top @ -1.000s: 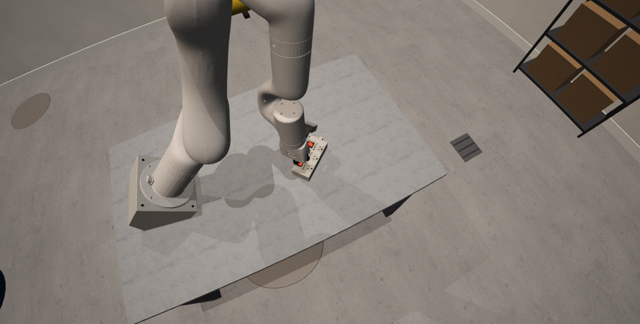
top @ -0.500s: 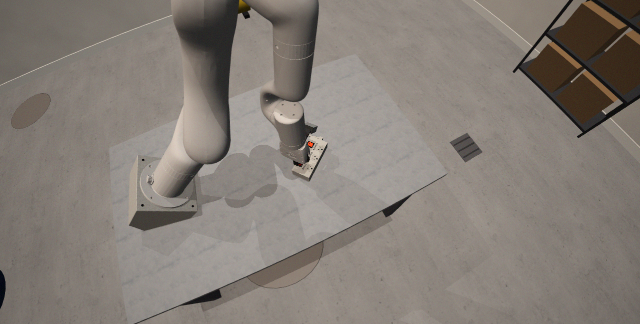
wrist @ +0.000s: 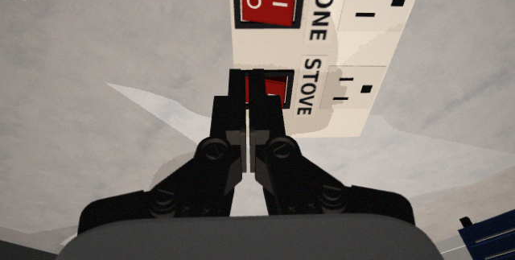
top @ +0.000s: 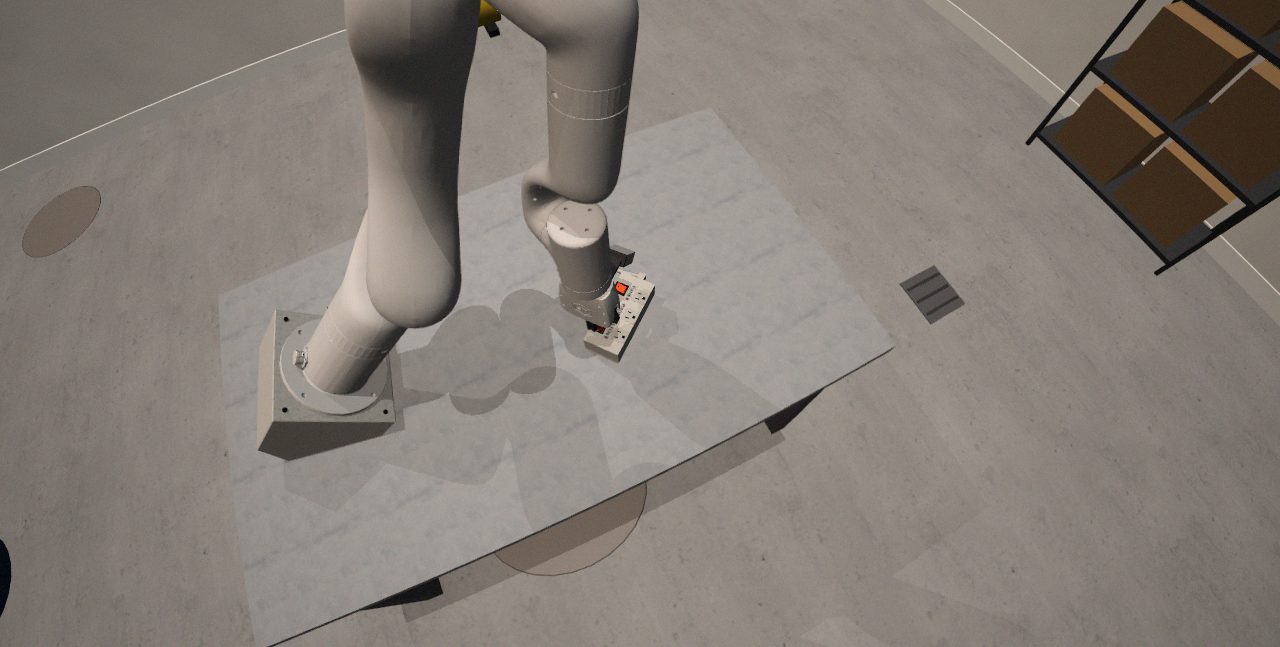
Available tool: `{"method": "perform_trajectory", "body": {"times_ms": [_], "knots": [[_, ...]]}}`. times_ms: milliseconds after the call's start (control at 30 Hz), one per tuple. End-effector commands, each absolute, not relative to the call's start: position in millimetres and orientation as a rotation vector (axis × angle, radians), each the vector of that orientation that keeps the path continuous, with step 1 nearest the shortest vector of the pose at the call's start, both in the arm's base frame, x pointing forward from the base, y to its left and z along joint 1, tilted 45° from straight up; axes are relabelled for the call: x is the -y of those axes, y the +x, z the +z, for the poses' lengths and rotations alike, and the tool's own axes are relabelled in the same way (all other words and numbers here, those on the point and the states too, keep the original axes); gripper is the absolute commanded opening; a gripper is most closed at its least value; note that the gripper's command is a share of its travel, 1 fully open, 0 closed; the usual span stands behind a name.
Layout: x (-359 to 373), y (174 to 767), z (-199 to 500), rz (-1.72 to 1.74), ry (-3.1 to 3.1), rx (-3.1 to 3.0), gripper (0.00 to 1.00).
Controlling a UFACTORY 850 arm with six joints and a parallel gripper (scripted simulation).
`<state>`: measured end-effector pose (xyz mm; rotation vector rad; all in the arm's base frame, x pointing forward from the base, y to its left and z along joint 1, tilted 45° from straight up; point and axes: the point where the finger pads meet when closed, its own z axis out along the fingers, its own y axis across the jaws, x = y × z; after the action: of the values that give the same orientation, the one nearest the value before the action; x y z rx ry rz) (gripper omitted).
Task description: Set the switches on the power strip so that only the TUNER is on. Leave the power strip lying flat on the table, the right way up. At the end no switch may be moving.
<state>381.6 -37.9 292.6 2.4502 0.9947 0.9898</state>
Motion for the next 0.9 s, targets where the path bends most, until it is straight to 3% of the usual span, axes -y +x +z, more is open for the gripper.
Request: {"method": "perform_trajectory", "body": {"times_ms": [0, 867], "knots": [[38, 382, 293, 0.992, 2.449, -0.994, 0.0], [37, 369, 306, 0.992, 2.449, -0.994, 0.0]]}}
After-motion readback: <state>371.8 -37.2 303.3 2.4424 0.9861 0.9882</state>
